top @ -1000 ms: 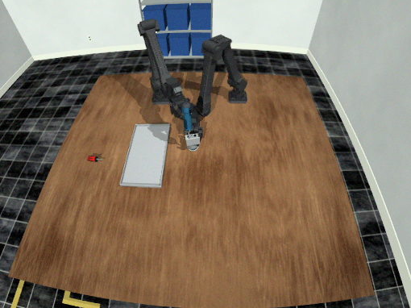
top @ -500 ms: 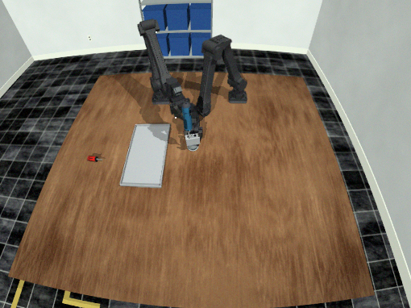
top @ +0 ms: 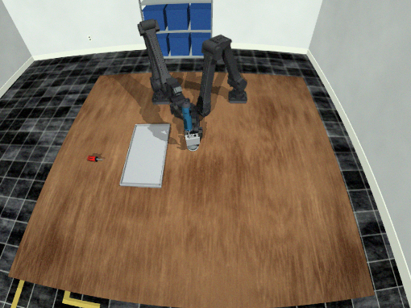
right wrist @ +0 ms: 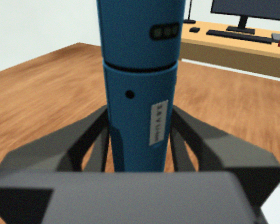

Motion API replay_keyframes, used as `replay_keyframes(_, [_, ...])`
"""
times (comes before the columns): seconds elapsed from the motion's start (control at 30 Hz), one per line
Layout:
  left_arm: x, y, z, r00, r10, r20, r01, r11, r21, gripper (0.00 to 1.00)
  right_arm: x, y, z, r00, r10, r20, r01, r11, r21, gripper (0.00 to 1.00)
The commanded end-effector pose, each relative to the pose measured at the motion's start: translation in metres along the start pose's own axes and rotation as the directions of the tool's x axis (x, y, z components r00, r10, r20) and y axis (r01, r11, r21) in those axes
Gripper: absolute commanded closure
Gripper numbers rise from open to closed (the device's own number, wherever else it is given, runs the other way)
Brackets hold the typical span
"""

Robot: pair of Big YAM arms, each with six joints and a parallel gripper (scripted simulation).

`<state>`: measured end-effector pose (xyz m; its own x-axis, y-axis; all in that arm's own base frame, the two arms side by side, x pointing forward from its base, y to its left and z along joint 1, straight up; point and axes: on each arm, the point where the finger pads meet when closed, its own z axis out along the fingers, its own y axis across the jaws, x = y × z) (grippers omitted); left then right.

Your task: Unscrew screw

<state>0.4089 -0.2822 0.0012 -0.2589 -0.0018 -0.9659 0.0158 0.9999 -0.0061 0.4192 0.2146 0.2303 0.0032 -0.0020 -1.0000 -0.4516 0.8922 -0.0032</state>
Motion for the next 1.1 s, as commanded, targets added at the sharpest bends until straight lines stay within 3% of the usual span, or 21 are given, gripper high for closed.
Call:
replay_keyframes(0.0, [-0.008, -0.006, 0.002, 1.000, -0.012, 0.018, 0.012, 1.000, 0.007, 0.41, -0.019, 0.005, 0.001, 0.998, -0.008, 0.059, 0.009, 1.000, -0.009, 0.58])
replay_keyframes(0.77, [-0.008, -0.006, 0.002, 1.000, -0.012, 0.018, 0.012, 1.000, 0.007, 0.41, -0.023, 0.006, 0.003, 0.998, -0.008, 0.067, 0.009, 1.000, -0.009, 0.58])
replay_keyframes(0.83, [-0.008, -0.006, 0.002, 1.000, -0.012, 0.018, 0.012, 1.000, 0.007, 0.41, -0.003, 0.006, 0.000, 1.000, -0.009, 0.030, 0.009, 1.000, -0.010, 0.58])
replay_keyframes(0.9, [-0.008, -0.006, 0.002, 1.000, -0.012, 0.018, 0.012, 1.000, 0.007, 0.41, -0.001, 0.006, 0.000, 1.000, -0.009, 0.030, 0.009, 1.000, -0.010, 0.58])
replay_keyframes(1.0, [-0.008, -0.006, 0.002, 1.000, -0.012, 0.018, 0.012, 1.000, 0.007, 0.41, -0.021, 0.006, 0.003, 0.997, -0.008, 0.076, 0.009, 1.000, -0.009, 0.58])
replay_keyframes(1.07, [-0.008, -0.006, 0.002, 1.000, -0.012, 0.018, 0.012, 1.000, 0.007, 0.41, -0.006, 0.006, 0.000, 0.999, -0.009, 0.050, 0.009, 1.000, -0.010, 0.58])
